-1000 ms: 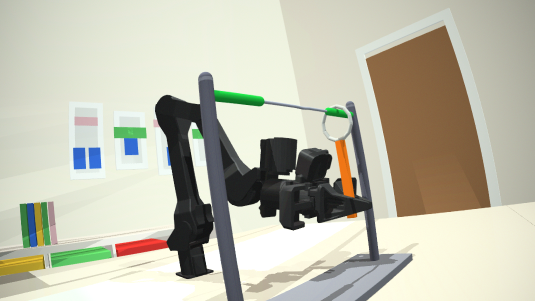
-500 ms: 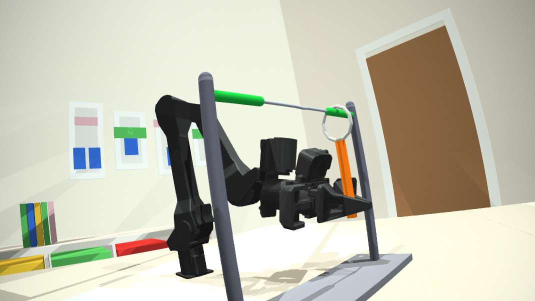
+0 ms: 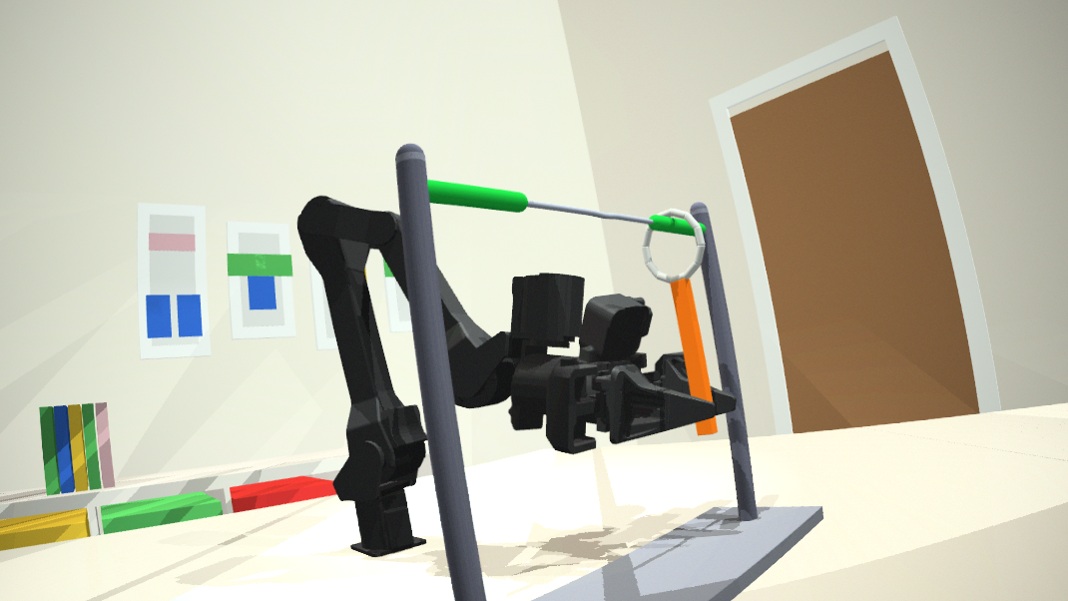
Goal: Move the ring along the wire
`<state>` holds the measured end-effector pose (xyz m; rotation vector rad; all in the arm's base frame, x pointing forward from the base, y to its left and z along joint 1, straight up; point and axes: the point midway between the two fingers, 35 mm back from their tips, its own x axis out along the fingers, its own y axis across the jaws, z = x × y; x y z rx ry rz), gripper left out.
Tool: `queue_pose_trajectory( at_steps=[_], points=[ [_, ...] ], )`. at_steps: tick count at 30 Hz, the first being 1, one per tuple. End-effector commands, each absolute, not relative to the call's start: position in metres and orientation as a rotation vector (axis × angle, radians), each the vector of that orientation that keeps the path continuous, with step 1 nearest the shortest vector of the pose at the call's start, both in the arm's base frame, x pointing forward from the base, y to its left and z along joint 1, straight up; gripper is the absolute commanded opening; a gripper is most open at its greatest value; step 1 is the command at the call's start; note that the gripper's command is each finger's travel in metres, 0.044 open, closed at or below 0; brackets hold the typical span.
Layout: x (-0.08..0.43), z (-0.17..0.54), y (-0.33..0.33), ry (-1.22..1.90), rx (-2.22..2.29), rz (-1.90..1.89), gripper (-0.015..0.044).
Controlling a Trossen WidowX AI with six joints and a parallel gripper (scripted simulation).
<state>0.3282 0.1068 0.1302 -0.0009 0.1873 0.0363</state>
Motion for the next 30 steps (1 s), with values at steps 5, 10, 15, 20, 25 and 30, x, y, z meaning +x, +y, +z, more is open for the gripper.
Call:
queue_pose_trajectory(
  at_steps=[5, 10, 15, 20, 25, 30],
  points=[
    [0.307, 0.134, 0.106, 0.188, 0.006, 0.034, 0.016],
    [0.295, 0.135, 0.105, 0.189, 0.008, 0.033, 0.016],
    [0.291, 0.135, 0.104, 0.189, 0.008, 0.032, 0.016],
    [0.291, 0.135, 0.104, 0.189, 0.008, 0.032, 0.016],
    [0.291, 0.135, 0.104, 0.189, 0.008, 0.032, 0.016],
    [0.291, 0.135, 0.104, 0.189, 0.008, 0.032, 0.016]
  ],
)
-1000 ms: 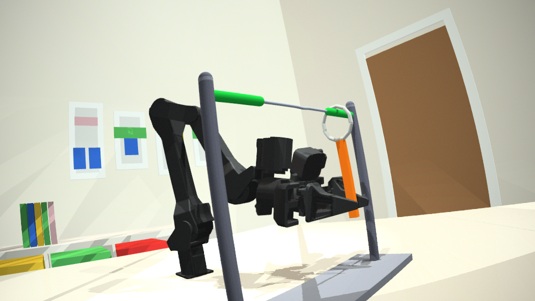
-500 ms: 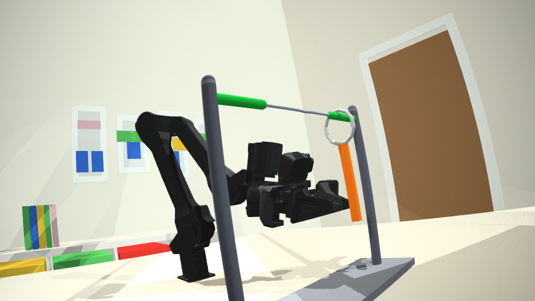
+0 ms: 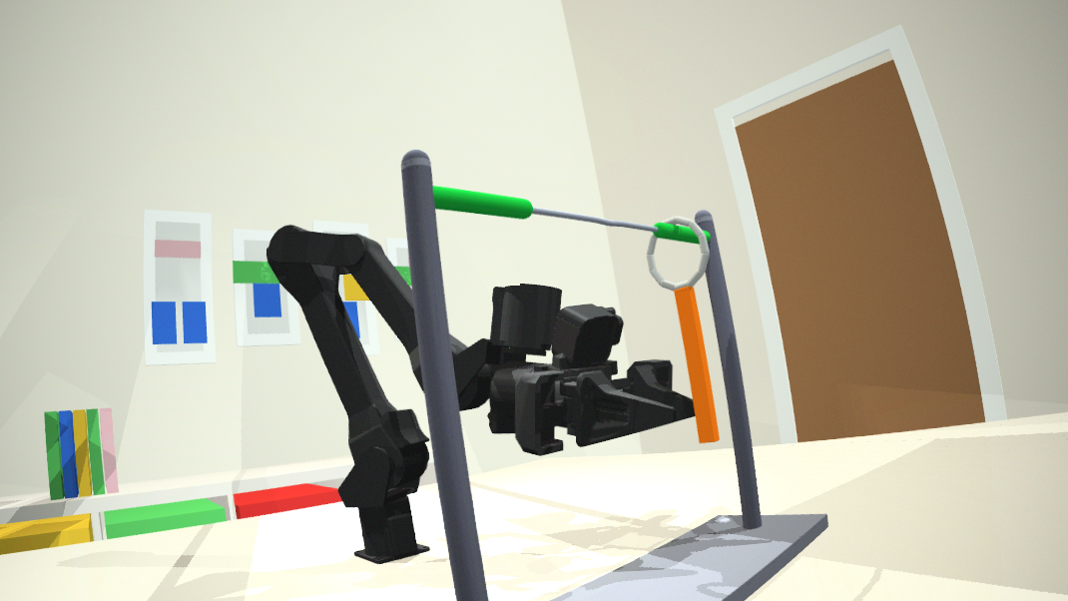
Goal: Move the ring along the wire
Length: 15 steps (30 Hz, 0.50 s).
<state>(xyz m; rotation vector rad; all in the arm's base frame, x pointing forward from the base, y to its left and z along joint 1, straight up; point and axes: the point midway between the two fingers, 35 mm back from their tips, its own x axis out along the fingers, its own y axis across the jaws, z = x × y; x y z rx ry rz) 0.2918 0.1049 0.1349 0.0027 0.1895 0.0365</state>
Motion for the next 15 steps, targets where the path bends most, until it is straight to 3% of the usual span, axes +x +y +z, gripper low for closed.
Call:
queue_pose_trajectory(
  at_steps=[1, 12, 15],
  points=[
    [0.2913, 0.135, 0.1042, 0.189, 0.008, 0.032, 0.016],
    [0.2913, 0.135, 0.1042, 0.189, 0.008, 0.032, 0.016],
    [0.2825, 0.1379, 0.1054, 0.19, 0.004, 0.037, 0.0239]
  ],
)
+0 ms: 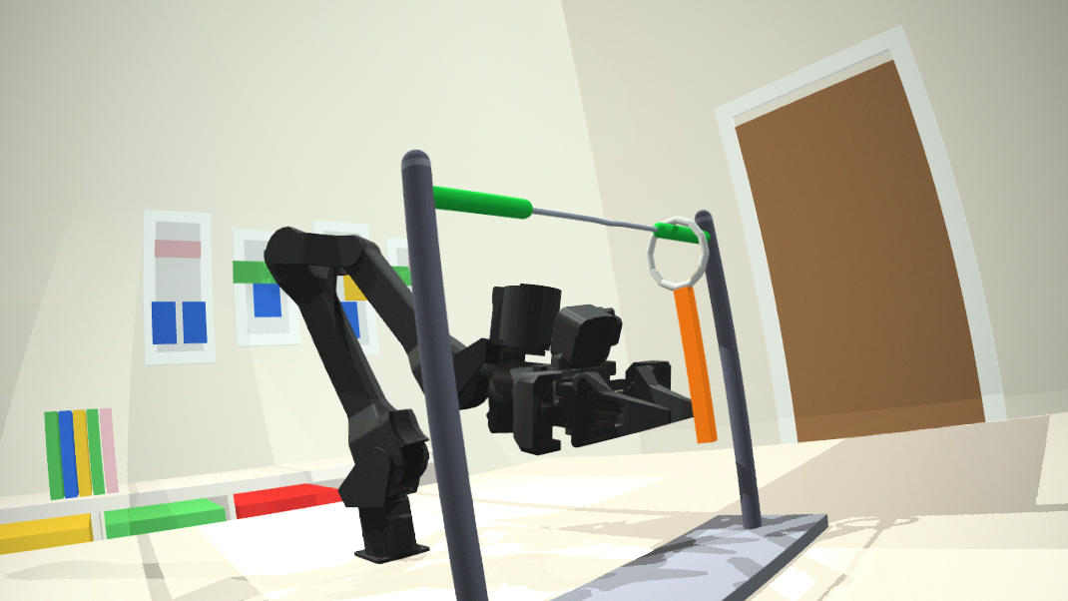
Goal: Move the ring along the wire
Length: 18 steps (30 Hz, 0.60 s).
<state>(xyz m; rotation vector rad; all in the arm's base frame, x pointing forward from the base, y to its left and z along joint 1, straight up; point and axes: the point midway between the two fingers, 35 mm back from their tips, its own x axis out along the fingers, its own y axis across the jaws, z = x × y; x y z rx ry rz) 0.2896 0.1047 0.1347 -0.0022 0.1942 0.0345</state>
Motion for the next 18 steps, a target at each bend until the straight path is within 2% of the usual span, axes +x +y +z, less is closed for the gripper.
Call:
queue_pose_trajectory(
  at_steps=[1, 8, 18],
  points=[
    [0.276, 0.139, 0.105, 0.19, 0.004, 0.037, 0.0265],
    [0.243, 0.143, 0.102, 0.191, 0.003, 0.037, 0.044],
    [0.243, 0.143, 0.102, 0.191, 0.003, 0.037, 0.044]
  ],
)
